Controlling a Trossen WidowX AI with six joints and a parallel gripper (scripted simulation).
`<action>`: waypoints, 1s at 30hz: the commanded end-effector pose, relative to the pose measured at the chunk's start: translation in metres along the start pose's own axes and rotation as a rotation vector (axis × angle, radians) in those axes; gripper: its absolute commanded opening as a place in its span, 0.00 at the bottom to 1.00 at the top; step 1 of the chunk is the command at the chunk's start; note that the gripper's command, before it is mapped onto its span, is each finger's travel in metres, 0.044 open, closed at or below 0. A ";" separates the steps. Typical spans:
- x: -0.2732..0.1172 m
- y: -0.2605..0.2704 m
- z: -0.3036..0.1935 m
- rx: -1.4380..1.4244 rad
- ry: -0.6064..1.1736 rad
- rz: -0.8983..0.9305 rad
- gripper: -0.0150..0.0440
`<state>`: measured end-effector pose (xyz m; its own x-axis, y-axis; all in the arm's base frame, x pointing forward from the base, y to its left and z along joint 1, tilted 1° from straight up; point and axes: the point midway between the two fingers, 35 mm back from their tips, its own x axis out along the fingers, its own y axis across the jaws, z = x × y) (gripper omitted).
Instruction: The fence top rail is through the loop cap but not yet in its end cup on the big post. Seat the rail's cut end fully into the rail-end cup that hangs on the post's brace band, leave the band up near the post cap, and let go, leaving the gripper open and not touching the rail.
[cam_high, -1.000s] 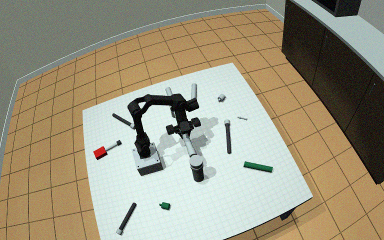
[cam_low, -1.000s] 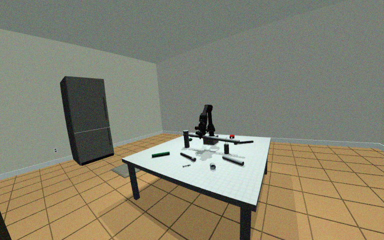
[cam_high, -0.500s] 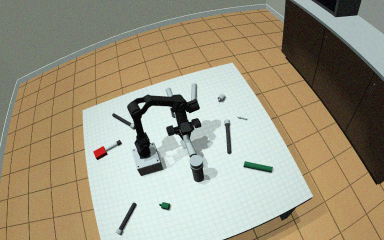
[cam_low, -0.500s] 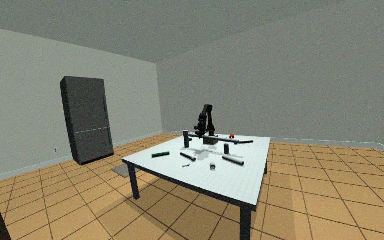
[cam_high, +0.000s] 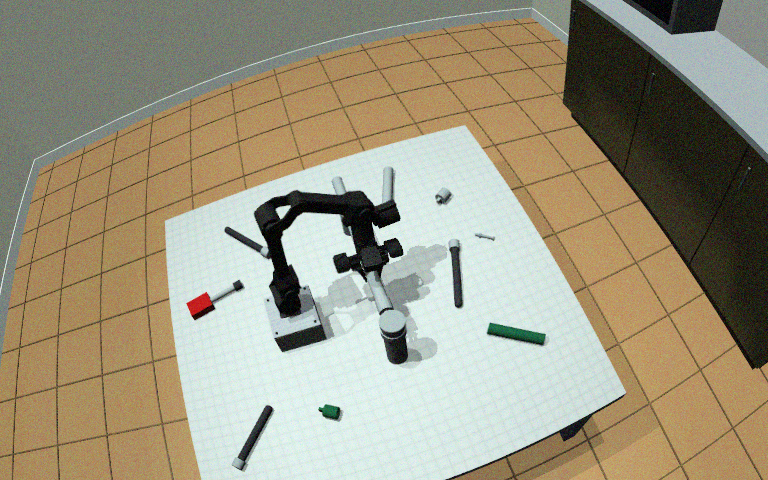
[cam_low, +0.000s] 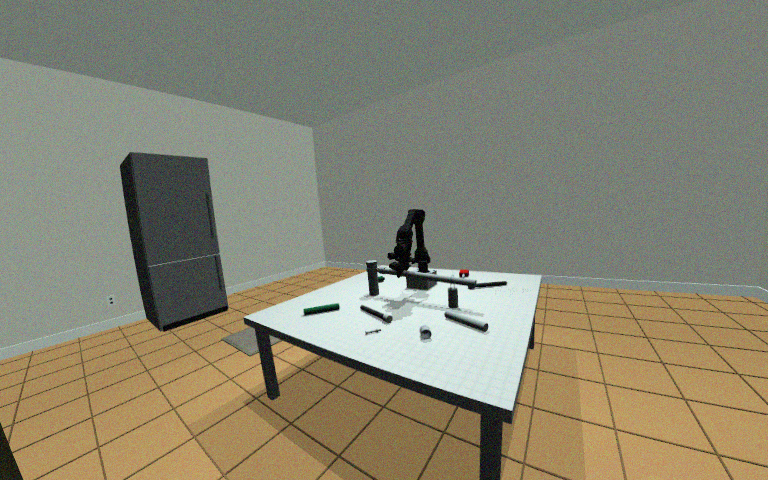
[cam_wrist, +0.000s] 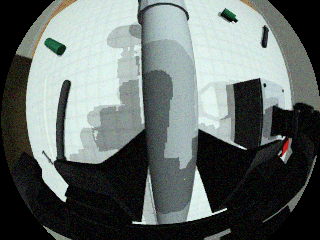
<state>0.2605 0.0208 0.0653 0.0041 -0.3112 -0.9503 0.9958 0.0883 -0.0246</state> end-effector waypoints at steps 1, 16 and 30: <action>0.000 0.000 0.000 0.000 0.000 0.000 0.25; 0.000 0.000 0.000 0.000 0.000 0.000 0.65; -0.046 0.000 -0.027 0.000 0.003 0.000 1.00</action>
<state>0.2585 0.0471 0.0890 0.0015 -0.3147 -0.9492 0.9956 0.0896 -0.0282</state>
